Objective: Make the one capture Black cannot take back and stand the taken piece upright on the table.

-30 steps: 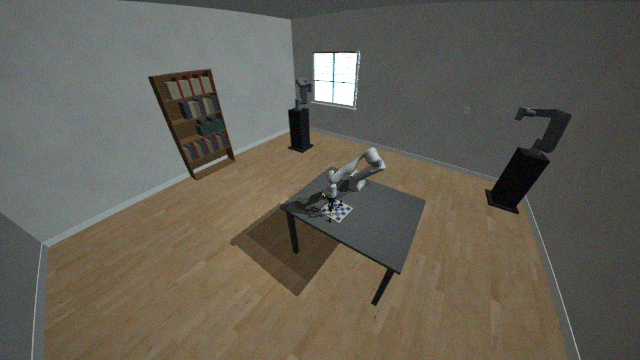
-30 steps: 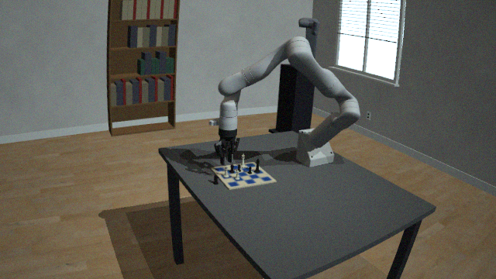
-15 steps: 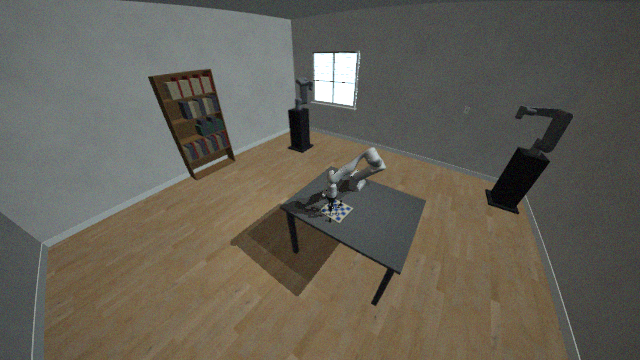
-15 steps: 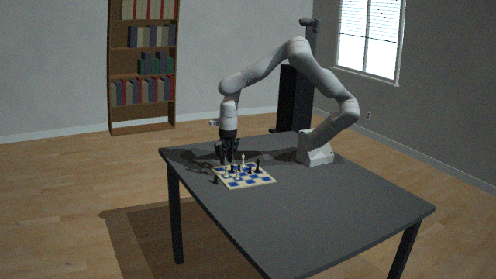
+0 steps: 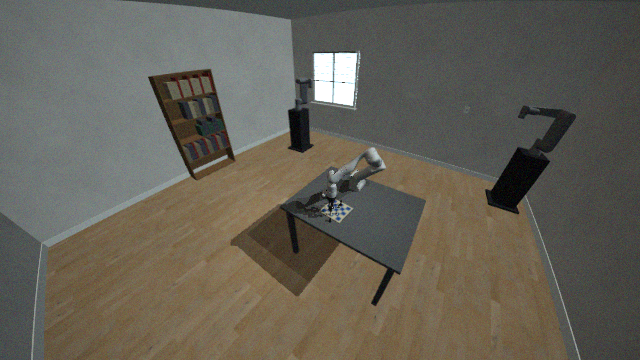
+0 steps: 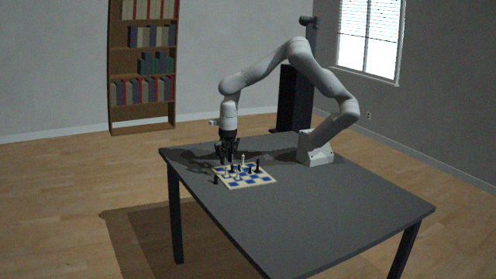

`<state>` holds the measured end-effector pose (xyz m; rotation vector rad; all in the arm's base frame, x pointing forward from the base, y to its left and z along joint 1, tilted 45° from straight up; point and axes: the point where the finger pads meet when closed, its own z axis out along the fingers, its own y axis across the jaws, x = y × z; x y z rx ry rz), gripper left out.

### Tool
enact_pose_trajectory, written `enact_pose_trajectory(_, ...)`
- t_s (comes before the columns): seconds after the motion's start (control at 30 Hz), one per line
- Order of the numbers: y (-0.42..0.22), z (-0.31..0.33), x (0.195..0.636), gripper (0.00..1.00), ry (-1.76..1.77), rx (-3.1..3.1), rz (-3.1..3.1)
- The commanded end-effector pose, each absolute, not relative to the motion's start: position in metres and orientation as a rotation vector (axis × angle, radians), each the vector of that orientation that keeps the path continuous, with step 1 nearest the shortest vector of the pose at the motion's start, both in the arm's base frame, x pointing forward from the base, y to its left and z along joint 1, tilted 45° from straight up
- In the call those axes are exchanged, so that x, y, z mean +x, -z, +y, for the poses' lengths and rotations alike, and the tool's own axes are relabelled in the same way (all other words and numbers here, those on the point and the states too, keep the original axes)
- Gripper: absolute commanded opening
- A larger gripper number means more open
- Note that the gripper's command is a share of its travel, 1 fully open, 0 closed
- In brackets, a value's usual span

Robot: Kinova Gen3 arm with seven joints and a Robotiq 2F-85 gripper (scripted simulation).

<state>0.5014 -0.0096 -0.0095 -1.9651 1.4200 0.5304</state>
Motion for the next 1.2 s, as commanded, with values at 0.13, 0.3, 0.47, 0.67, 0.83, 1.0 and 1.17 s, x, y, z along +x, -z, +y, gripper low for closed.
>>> enact_pose_trajectory(0.13, 0.009, -0.011, 0.502, 0.41, -0.528, -1.965, 1.421)
enact_pose_trajectory(0.3, 0.011, -0.009, 0.502, 0.41, -0.528, -1.965, 1.421)
enact_pose_trajectory(0.47, 0.016, -0.003, 0.502, 0.41, -0.528, -1.965, 1.421)
enact_pose_trajectory(0.67, 0.023, 0.003, 0.503, 0.41, -0.528, -1.965, 1.421)
enact_pose_trajectory(0.83, 0.031, 0.011, 0.503, 0.41, -0.528, -1.965, 1.421)
enact_pose_trajectory(1.0, 0.036, 0.016, 0.504, 0.41, -0.528, -1.965, 1.421)
enact_pose_trajectory(1.17, 0.037, 0.017, 0.504, 0.41, -0.528, -1.965, 1.421)
